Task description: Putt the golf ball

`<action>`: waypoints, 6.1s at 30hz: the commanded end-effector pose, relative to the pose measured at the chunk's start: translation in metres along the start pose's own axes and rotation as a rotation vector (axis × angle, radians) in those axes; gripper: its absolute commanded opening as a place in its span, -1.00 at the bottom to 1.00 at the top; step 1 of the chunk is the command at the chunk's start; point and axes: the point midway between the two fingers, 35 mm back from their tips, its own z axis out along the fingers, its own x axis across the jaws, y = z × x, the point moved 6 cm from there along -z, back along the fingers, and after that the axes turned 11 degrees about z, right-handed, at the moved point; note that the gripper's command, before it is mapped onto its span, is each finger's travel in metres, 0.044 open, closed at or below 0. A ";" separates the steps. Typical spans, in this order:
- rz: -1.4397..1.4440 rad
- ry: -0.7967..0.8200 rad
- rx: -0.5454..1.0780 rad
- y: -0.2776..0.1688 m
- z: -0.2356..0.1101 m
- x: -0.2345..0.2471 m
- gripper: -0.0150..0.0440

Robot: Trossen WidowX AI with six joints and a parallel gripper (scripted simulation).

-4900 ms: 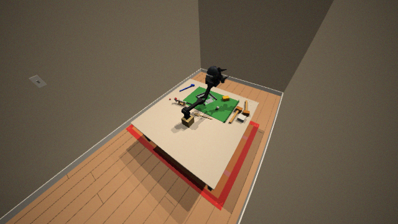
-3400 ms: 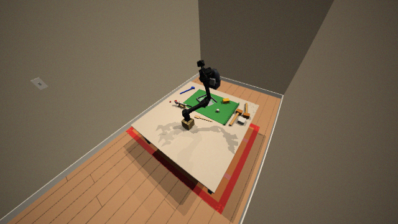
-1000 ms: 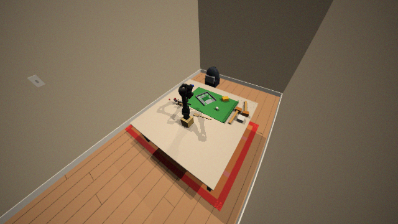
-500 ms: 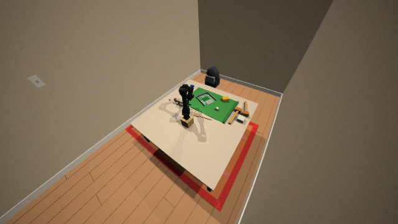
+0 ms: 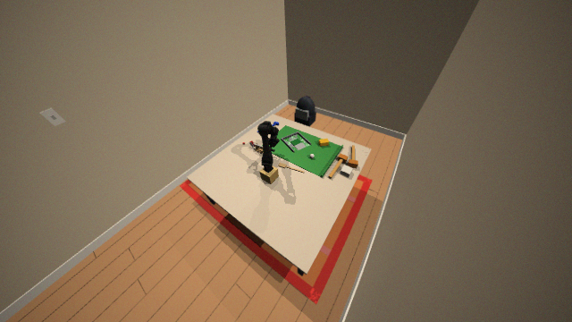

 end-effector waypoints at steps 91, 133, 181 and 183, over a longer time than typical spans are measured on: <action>0.772 -0.145 0.074 -0.092 -0.106 -0.033 -0.49; 2.040 -0.334 0.113 -0.264 -0.167 0.028 -0.49; 2.112 -0.338 0.111 -0.291 -0.106 0.032 -0.49; 2.112 -0.338 0.111 -0.291 -0.106 0.032 -0.49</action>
